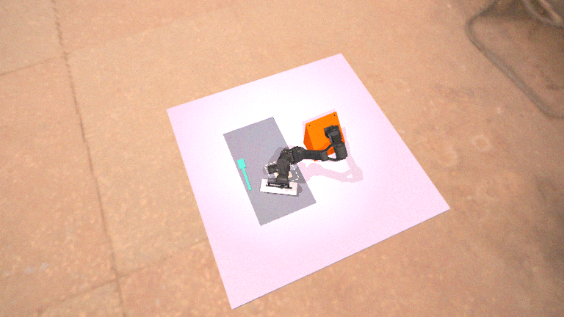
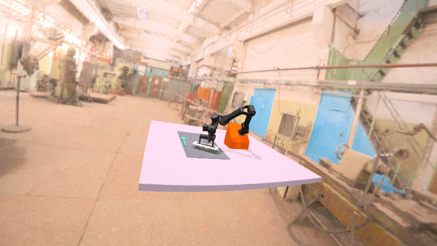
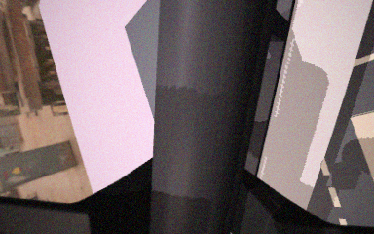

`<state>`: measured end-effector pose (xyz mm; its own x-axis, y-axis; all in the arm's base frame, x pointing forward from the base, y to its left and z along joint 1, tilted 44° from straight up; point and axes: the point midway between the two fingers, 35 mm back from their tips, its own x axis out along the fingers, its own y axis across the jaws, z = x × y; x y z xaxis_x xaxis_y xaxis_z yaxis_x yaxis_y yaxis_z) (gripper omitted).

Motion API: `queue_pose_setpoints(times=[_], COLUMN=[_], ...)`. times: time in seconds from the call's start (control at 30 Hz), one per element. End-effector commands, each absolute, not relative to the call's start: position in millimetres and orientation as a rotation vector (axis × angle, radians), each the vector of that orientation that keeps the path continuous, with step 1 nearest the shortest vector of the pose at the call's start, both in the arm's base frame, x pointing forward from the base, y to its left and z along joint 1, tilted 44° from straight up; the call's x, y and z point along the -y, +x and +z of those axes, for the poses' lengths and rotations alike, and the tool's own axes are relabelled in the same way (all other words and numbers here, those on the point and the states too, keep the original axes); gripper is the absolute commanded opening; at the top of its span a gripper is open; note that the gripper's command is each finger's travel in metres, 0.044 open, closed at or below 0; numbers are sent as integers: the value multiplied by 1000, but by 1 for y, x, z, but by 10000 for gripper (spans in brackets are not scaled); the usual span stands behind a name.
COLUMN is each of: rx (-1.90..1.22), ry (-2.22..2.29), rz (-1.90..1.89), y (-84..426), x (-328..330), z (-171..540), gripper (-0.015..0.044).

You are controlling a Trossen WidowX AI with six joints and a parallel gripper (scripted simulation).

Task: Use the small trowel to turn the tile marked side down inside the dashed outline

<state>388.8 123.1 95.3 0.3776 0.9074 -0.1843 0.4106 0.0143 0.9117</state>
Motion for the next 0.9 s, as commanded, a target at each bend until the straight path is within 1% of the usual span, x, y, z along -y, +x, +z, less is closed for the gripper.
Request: queue_pose_setpoints(times=[0.0, 0.27, 0.87], rx=[-1213, -1216, -1216], ry=[1510, 1499, 1499], rz=[722, 740, 740], y=[381, 379, 381], x=[-149, -154, -175], z=[121, 123, 103], gripper=[0, 0, 0])
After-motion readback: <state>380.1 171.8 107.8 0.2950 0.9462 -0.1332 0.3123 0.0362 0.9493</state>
